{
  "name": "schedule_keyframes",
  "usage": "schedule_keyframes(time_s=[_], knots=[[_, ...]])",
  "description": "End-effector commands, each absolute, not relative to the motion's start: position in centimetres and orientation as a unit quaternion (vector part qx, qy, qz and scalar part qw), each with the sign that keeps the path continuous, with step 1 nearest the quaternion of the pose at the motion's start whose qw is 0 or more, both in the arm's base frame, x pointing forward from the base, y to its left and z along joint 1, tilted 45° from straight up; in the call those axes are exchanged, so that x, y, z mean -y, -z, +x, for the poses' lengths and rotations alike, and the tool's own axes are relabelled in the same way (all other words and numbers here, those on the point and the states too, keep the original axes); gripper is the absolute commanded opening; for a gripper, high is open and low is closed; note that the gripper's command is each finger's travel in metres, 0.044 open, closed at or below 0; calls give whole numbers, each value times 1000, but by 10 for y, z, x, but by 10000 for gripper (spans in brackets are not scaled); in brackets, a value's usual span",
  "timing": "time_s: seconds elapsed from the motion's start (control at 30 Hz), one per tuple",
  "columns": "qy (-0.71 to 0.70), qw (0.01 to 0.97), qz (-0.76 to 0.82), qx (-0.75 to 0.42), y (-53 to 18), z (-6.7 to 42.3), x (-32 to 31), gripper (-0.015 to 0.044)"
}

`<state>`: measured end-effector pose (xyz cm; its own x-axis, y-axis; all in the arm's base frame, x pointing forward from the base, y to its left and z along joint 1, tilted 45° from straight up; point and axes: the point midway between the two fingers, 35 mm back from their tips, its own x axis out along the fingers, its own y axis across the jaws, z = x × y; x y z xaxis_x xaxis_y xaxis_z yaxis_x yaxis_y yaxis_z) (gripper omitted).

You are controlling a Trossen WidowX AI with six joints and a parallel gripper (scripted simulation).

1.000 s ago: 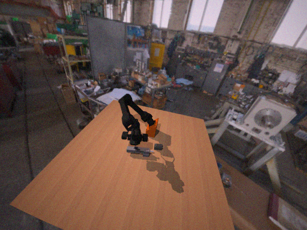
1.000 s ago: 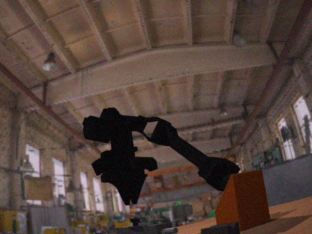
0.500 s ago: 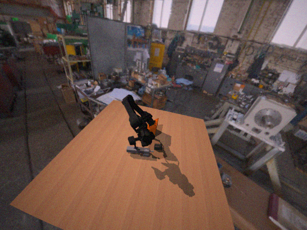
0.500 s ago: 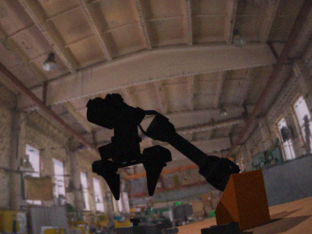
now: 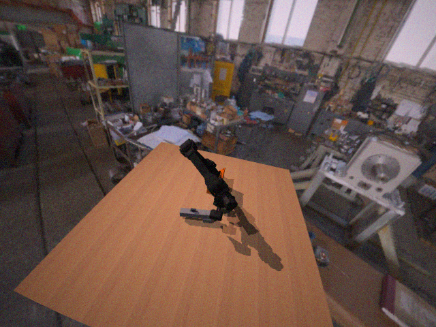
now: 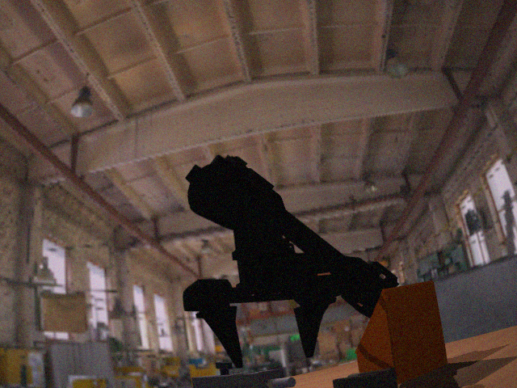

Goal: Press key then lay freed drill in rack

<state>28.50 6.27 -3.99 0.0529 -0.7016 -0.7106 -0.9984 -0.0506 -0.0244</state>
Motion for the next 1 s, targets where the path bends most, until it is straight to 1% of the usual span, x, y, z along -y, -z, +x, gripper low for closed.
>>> schedule_keyframes(time_s=[0.0,0.53,0.97], knots=[[-328,213,-691,-607,59,275,-65,440],[-328,213,-691,-607,59,275,-65,440],[-328,213,-691,-607,69,278,-48,440]])
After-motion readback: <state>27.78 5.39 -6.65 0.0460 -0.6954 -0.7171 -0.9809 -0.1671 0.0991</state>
